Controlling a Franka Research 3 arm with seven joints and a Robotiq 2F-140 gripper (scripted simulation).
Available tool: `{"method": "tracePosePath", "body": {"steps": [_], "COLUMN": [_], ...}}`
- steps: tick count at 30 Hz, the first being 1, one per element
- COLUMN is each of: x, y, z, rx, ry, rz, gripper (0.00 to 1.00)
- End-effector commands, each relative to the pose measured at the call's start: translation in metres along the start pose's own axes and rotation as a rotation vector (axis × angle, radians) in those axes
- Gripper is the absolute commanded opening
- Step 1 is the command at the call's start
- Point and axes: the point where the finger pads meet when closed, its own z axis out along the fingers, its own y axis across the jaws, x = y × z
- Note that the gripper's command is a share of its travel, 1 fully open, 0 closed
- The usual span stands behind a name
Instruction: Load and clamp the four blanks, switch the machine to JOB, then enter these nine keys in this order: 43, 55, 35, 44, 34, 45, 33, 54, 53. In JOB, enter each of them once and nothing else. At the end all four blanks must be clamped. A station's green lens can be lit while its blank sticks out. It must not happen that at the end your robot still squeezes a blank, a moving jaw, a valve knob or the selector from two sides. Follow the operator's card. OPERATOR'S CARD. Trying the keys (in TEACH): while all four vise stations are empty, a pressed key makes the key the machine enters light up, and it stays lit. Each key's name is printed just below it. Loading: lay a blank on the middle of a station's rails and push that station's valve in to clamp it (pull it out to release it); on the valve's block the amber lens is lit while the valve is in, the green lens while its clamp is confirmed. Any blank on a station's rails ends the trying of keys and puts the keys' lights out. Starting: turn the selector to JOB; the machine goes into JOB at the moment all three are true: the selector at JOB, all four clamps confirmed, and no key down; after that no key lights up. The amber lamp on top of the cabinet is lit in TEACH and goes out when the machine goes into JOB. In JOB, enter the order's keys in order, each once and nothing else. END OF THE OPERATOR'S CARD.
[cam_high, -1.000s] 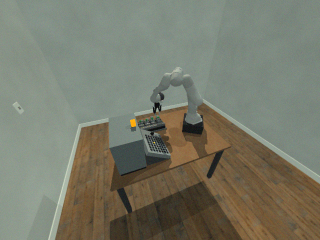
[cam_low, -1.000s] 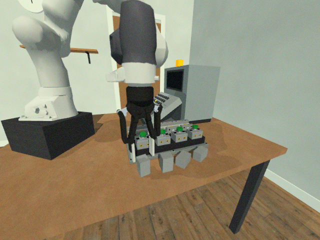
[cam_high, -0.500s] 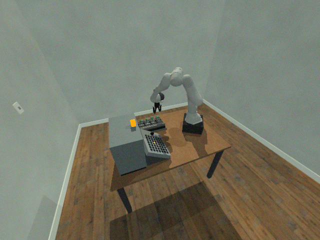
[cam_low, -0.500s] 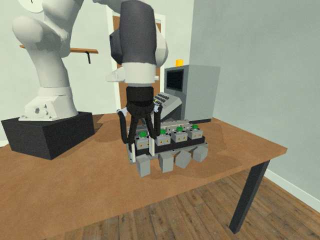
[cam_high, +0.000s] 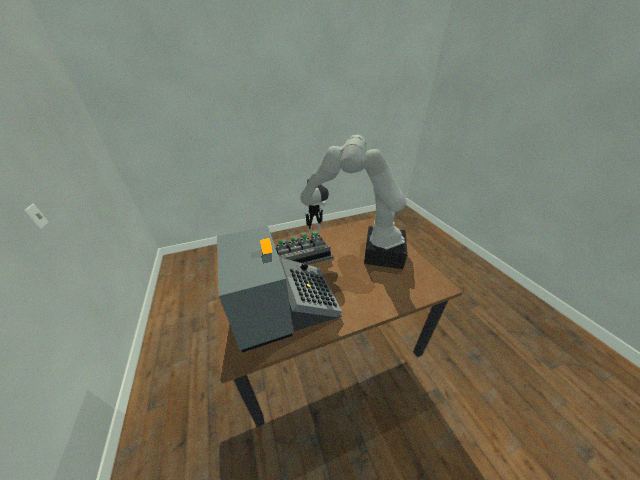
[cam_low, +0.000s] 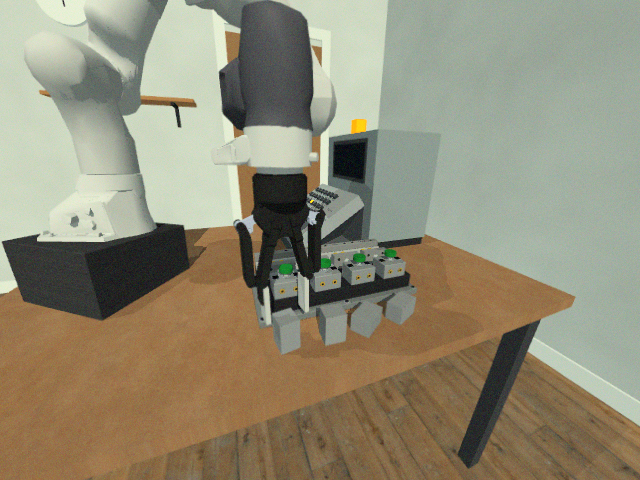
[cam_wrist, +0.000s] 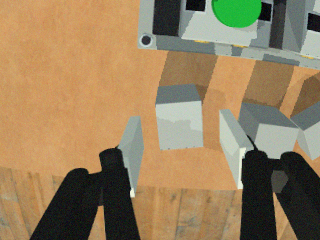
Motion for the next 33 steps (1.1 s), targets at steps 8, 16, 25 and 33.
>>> {"method": "tracePosePath", "body": {"steps": [8,16,25,33], "x": [0.000,0.000,0.000,-0.001], "y": [0.000,0.000,0.000,0.000], "z": [0.004,0.007,0.012,0.014], "rx": [0.000,0.000,0.000,0.000], "ry": [-0.002,-0.002,-0.002,-0.002], "rz": [-0.006,-0.006,-0.006,-0.006], "gripper": [0.40,0.40,0.40,0.40]}}
